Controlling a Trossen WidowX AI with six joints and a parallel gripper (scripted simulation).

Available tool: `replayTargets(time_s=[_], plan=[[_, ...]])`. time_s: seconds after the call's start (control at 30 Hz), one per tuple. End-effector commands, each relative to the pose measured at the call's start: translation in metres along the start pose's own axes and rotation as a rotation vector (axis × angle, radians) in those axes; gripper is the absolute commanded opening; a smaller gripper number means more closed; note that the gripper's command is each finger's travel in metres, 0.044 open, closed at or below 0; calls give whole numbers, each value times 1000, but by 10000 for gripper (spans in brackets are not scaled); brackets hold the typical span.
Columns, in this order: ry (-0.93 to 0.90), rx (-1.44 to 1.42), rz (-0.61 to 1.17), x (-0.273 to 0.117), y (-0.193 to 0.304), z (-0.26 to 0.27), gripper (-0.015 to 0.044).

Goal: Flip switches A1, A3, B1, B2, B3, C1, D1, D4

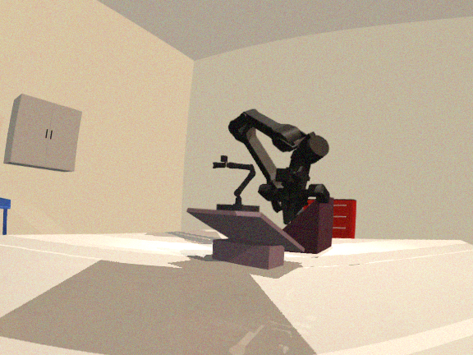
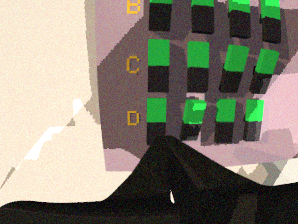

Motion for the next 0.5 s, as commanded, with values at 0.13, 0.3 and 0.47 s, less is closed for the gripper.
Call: replayTargets(time_s=[0.13,0.3,0.47], plan=[[-14,22,-25,-31,-3,-2,0],[-14,20,-23,-32,1,-41,0],[-11,19,-23,-30,14,-79,0]])
Point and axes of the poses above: the point midway between the two fingers, 35 mm back from their tips, its own x axis out along the fingers, its own z axis across the jaws, y = z × x, the point moved 4 cm from there along -x, back along the fingers, and after that the axes turned 1 degree about x, right-handed, at the moved point
